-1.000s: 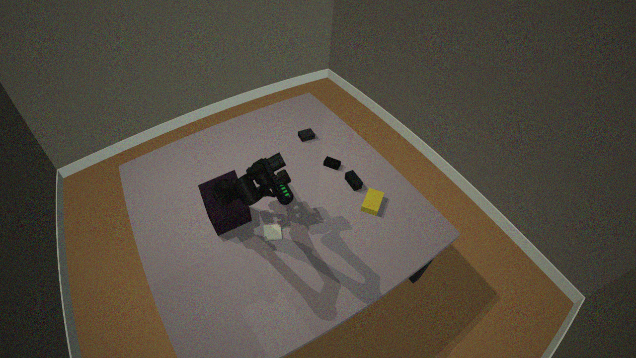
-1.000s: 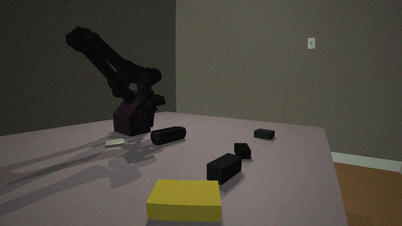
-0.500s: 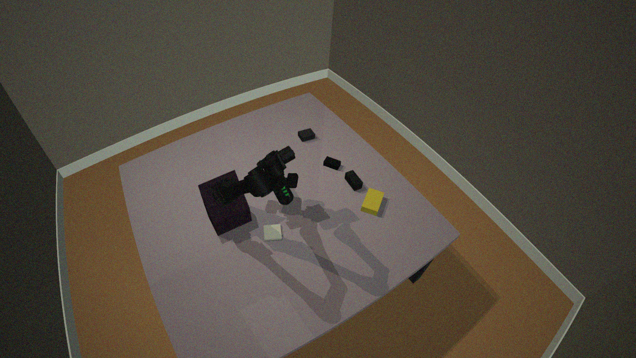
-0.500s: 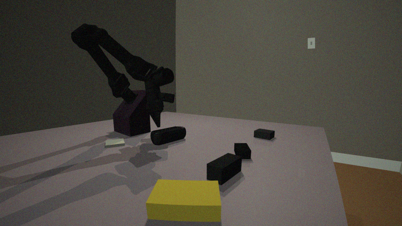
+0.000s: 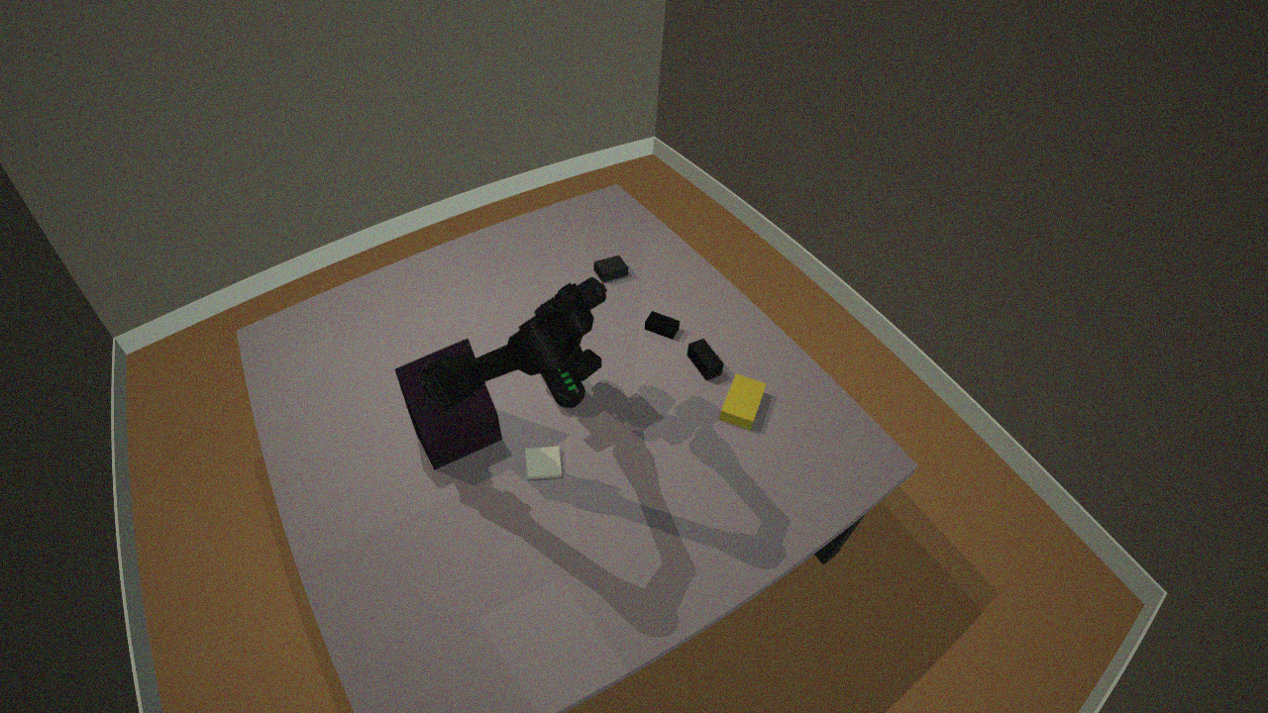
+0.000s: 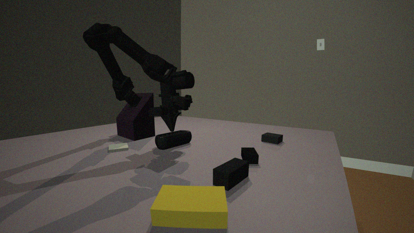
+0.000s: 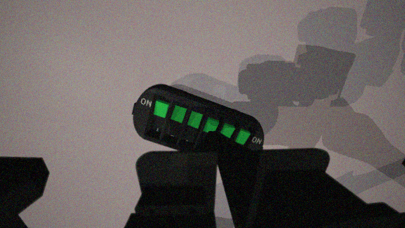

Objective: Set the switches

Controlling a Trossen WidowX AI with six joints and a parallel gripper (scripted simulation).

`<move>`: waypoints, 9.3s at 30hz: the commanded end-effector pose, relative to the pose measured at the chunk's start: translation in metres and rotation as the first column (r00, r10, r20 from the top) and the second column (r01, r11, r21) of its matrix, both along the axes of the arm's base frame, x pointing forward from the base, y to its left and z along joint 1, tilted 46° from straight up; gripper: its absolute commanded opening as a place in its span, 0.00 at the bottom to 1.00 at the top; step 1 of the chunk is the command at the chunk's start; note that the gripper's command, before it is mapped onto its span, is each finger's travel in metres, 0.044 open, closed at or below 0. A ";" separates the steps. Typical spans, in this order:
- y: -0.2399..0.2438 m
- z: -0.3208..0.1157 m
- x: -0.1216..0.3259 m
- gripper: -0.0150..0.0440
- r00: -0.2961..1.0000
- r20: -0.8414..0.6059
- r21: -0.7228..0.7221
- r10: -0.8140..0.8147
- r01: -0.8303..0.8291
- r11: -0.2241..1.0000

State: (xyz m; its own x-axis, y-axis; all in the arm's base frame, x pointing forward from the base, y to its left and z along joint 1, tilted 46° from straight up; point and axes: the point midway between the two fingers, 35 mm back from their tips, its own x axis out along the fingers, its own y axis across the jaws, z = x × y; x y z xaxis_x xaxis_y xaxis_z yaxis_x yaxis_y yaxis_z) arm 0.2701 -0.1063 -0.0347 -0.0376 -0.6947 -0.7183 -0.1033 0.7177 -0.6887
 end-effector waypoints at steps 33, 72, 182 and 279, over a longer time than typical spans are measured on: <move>0.026 -0.038 0.069 0.25 -0.234 0.755 0.382 -0.612 0.916 0.122; -0.002 -0.066 0.066 0.25 -0.295 0.746 0.428 -0.598 0.899 0.090; -0.005 0.046 0.007 1.00 -0.218 0.627 0.552 -0.748 0.802 0.228; -0.034 0.022 -0.020 0.82 -0.181 0.642 0.561 -0.745 0.773 0.295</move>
State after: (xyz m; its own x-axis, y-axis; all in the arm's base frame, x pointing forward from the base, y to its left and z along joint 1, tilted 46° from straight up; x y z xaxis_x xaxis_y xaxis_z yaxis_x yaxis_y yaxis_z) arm 0.2485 -0.1449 -0.0139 -0.0994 -0.6033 -0.7913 0.9914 -0.1284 -0.0267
